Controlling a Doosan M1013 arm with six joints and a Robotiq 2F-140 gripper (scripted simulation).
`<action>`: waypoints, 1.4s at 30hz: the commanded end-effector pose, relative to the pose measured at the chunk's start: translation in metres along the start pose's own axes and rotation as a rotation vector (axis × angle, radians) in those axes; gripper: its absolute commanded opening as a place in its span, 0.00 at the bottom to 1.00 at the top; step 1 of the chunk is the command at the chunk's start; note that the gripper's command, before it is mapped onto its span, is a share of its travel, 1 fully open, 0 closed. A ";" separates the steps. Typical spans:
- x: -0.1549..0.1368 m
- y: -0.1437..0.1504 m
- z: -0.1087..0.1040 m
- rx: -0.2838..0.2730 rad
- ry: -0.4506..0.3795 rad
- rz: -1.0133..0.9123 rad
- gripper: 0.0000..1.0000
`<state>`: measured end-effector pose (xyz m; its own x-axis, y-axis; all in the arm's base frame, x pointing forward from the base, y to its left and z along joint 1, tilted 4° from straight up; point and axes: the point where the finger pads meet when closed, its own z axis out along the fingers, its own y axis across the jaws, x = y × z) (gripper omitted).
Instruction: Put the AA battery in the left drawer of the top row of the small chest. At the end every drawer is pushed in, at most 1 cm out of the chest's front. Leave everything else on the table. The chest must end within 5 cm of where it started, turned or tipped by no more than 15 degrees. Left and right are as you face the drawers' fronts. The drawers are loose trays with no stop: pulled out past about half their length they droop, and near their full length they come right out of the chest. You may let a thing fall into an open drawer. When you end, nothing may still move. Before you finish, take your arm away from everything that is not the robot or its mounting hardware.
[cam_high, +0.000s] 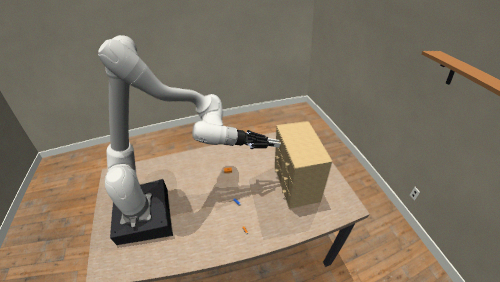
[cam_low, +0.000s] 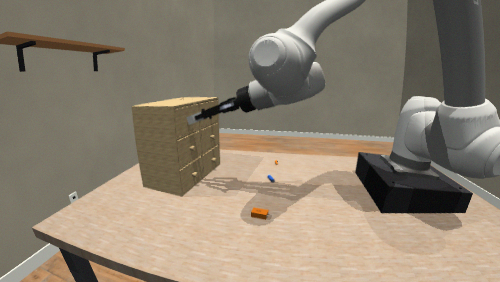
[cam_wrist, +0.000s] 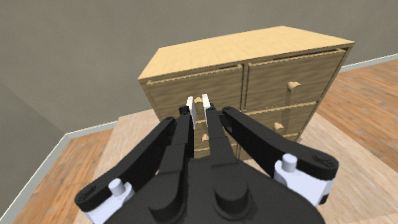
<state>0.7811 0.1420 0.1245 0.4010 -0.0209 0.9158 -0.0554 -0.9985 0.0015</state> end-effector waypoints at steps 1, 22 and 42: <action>0.000 0.000 0.000 0.000 0.000 0.000 0.08; 0.000 0.000 0.000 0.000 0.000 0.000 0.08; -0.003 0.000 -0.009 0.000 0.000 0.000 0.08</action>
<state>0.7735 0.1424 0.1250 0.4010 -0.0209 0.9158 -0.0554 -0.9985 0.0015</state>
